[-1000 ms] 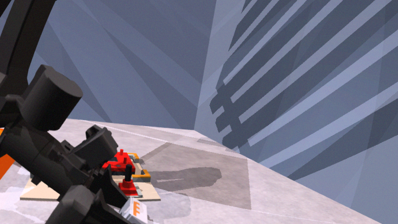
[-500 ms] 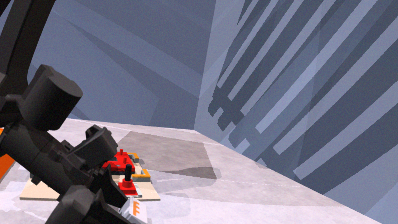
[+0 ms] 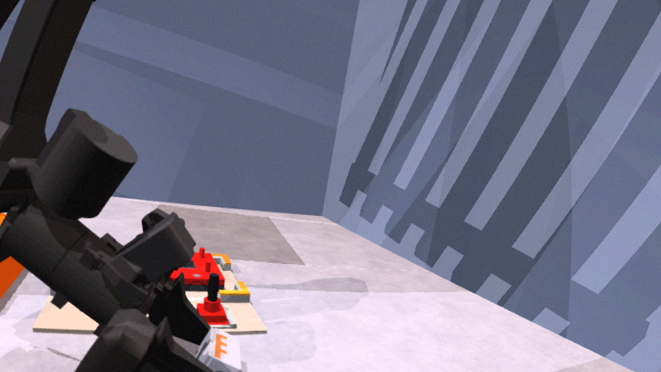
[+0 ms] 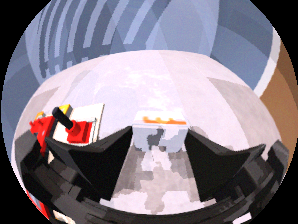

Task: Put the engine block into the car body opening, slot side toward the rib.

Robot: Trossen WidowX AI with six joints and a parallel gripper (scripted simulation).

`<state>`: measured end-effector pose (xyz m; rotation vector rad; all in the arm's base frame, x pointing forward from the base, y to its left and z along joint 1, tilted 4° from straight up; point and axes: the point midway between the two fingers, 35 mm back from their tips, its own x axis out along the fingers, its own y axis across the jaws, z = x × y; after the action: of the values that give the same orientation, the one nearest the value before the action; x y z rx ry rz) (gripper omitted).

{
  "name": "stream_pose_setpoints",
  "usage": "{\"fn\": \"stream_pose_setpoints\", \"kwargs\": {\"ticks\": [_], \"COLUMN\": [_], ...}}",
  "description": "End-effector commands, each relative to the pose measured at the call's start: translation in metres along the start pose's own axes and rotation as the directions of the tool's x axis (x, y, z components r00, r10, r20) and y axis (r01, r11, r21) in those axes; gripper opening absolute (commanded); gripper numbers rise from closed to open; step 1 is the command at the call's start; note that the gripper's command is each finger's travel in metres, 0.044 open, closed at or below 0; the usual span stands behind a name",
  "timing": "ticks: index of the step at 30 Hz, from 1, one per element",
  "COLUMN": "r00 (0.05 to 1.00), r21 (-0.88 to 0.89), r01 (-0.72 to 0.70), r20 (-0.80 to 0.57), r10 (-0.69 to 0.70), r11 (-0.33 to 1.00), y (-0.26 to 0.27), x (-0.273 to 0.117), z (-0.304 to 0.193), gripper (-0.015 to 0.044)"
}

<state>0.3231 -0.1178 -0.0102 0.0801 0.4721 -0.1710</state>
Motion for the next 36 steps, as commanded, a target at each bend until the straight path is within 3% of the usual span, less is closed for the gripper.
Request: {"fn": "stream_pose_setpoints", "kwargs": {"ticks": [1,4,12,22,36], "r00": [1.0,1.0,1.0,1.0,1.0], "r21": [0.0,0.0,0.003,0.006,0.008], "r01": [0.0,0.0,0.002,0.003,0.008], "r20": [0.0,0.0,-0.005,-0.012,-0.006], "r10": [0.0,0.0,-0.002,-0.003,-0.008], "r11": [1.0,1.0,1.0,1.0,1.0], "y": [0.0,0.0,0.0,0.0,-0.001], "x": [0.0,0.0,-0.004,-0.042,-0.04], "z": [0.0,0.0,0.002,0.011,0.013], "gripper": [0.0367,0.044,0.044,0.044,0.044]}}
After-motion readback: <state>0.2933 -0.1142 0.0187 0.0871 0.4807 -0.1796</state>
